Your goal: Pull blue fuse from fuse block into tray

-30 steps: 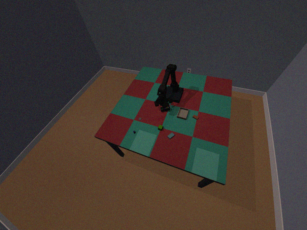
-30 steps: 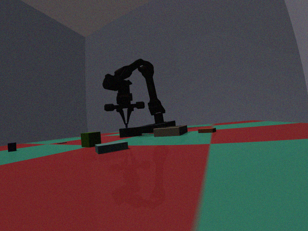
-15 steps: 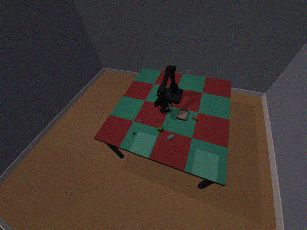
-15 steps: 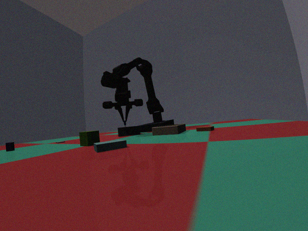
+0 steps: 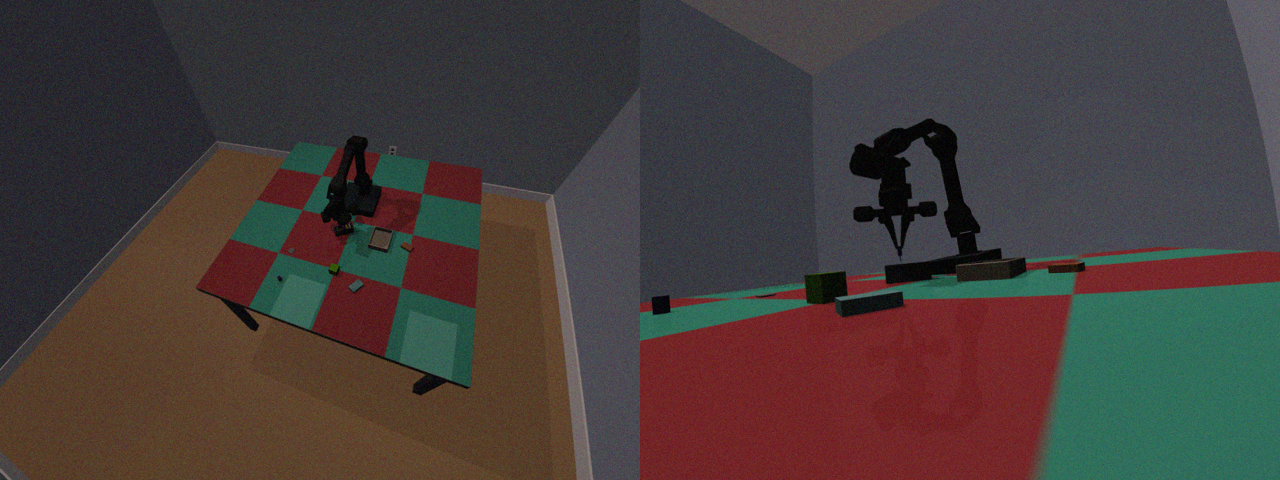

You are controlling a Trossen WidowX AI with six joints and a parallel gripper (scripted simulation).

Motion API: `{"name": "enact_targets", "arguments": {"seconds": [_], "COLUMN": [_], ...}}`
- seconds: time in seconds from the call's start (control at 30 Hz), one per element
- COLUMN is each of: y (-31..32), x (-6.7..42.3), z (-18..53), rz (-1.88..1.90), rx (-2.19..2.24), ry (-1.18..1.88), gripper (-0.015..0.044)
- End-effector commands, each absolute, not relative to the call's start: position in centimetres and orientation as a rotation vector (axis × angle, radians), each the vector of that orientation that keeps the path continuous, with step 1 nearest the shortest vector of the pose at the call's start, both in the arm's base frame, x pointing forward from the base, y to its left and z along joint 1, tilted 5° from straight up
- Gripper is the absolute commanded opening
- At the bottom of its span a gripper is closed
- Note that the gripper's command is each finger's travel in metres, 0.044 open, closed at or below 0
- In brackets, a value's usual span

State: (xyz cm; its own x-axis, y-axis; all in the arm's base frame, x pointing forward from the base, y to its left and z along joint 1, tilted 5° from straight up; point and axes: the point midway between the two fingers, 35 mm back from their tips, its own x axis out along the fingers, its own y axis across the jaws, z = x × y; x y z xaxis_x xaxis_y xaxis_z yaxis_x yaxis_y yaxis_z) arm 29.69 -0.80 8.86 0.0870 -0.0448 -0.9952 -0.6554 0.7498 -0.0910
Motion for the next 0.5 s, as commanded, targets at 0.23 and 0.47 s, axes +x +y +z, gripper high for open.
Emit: {"name": "enact_targets", "arguments": {"seconds": [0.23, 0.47], "y": [-0.8, 1.0], "x": [29.6, 29.9], "z": [10.6, 10.6], "rz": [0.494, 0.496], "rx": [-0.615, -0.613], "ry": [1.427, 1.427], "gripper": [0.0, 0.0]}}
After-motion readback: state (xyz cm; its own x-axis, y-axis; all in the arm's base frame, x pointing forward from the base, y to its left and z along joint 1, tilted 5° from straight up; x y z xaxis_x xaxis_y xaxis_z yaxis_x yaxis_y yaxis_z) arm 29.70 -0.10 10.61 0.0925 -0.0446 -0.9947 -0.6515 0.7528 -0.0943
